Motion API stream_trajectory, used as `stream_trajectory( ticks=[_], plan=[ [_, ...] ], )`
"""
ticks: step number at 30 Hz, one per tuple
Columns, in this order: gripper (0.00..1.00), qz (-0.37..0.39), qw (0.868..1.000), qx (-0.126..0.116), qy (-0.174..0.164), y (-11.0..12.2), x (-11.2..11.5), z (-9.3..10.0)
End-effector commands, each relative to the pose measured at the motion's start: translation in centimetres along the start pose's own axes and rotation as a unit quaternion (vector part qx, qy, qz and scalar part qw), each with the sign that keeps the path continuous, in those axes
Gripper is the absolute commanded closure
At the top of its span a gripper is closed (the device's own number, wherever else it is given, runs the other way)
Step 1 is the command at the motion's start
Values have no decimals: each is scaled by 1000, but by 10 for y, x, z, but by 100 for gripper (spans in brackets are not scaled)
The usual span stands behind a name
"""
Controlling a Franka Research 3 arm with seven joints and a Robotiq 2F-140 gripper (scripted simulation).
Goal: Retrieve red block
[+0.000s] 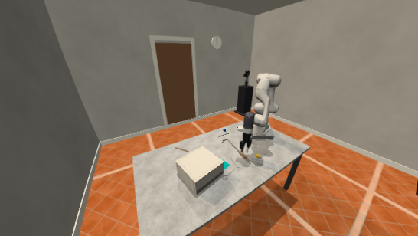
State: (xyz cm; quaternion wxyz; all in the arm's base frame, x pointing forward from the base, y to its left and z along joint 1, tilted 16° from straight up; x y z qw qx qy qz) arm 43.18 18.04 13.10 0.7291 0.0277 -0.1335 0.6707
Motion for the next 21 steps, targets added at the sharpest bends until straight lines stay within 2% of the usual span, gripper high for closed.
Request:
stream_trajectory(
  ticks=[1, 21],
  plan=[
    [67, 2, 1000, 0, 0, 0, 0, 0],
    [67, 2, 1000, 0, 0, 0, 0, -7]
  ],
)
Point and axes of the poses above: the point where the finger pads meet when closed, its own z axis back along the fingers, its own y axis across the jaws, x = y × z, the point moved 2 cm from there along z, back along the fingers, and after that the axes turned 4 degrees about z, right-handed, at the moved point
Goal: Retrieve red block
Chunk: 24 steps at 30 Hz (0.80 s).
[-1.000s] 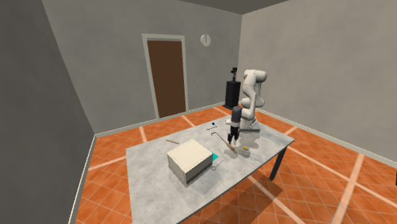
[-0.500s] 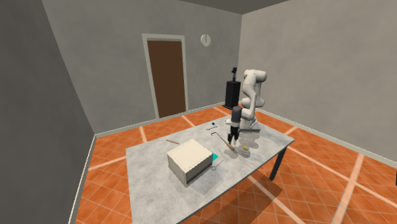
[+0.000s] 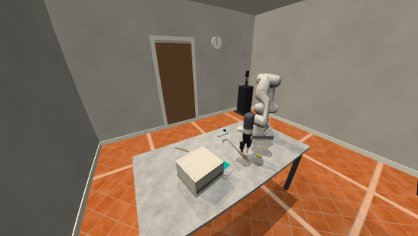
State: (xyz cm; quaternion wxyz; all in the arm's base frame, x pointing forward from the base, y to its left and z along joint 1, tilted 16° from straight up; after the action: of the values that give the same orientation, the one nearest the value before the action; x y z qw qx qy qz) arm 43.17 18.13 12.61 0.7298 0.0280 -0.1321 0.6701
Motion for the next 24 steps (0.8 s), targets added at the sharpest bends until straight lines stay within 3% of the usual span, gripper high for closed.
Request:
stream_trajectory(
  ticks=[1, 24],
  plan=[
    [67, 3, 1000, -1, -1, -1, 0, -3],
    [67, 3, 1000, -1, -1, -1, 0, -29]
  ],
)
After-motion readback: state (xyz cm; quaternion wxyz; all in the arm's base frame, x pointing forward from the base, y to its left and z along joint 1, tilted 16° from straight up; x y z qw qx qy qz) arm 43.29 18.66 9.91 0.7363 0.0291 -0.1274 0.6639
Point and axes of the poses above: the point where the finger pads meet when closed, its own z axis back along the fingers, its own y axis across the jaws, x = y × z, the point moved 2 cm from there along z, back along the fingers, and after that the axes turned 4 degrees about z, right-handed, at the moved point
